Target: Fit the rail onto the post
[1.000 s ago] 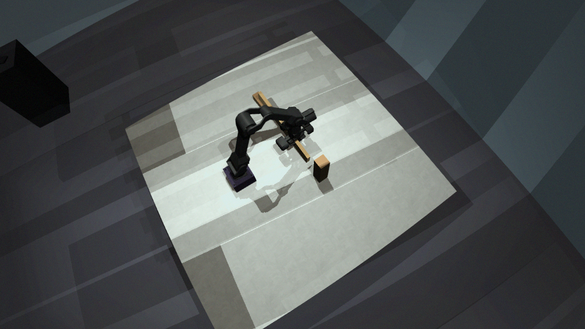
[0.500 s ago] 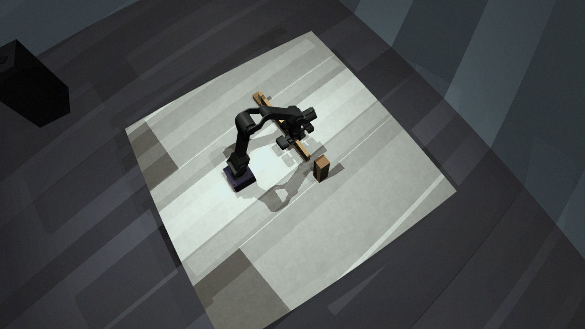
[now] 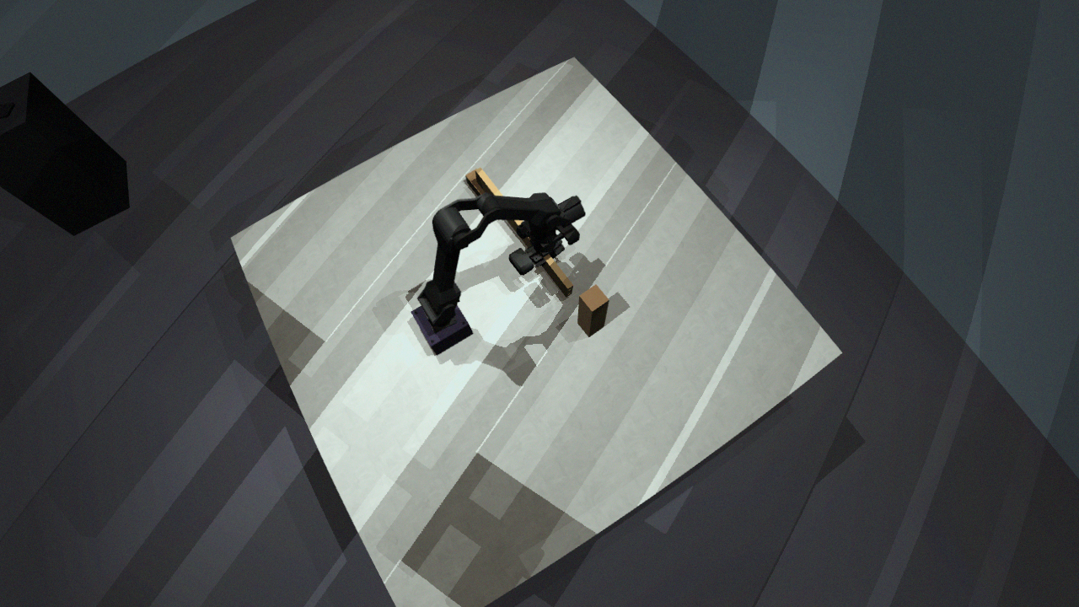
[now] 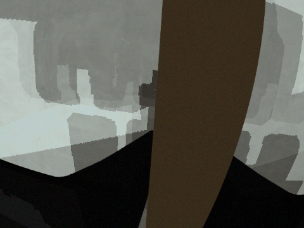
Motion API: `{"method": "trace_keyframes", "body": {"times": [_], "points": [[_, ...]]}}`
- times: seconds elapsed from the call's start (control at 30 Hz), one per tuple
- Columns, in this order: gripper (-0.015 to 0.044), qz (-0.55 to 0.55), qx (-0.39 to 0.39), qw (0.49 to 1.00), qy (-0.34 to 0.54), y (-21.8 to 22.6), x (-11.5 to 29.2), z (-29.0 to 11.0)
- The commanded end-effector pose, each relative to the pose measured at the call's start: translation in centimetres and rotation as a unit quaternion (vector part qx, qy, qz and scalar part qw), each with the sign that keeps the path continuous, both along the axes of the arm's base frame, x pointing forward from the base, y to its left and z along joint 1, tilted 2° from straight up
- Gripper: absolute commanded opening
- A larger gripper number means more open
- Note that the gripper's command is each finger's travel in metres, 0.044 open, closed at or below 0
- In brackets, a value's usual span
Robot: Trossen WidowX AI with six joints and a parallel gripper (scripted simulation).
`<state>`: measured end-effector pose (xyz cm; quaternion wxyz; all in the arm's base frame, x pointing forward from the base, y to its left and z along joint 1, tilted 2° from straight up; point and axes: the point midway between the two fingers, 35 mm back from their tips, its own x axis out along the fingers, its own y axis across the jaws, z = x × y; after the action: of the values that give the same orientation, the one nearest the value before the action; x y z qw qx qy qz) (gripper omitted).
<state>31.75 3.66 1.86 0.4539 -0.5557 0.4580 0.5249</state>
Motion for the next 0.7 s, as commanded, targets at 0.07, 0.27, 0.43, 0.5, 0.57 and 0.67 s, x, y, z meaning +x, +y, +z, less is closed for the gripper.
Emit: {"method": "trace_keyframes", "body": {"times": [0.07, 0.27, 0.43, 0.5, 0.57, 0.67], "points": [[0.0000, 0.001, 0.006, 1.000, -0.011, 0.2, 0.4, 1.1], [0.0000, 0.001, 0.006, 1.000, -0.011, 0.2, 0.4, 1.4], [0.0000, 0.001, 0.006, 1.000, -0.011, 0.2, 0.4, 1.6], [0.0000, 0.001, 0.006, 1.000, -0.011, 0.2, 0.4, 1.7], [0.0000, 0.001, 0.006, 1.000, -0.011, 0.2, 0.4, 1.8], [0.0000, 0.001, 0.006, 1.000, -0.011, 0.2, 0.3, 2.0]]}}
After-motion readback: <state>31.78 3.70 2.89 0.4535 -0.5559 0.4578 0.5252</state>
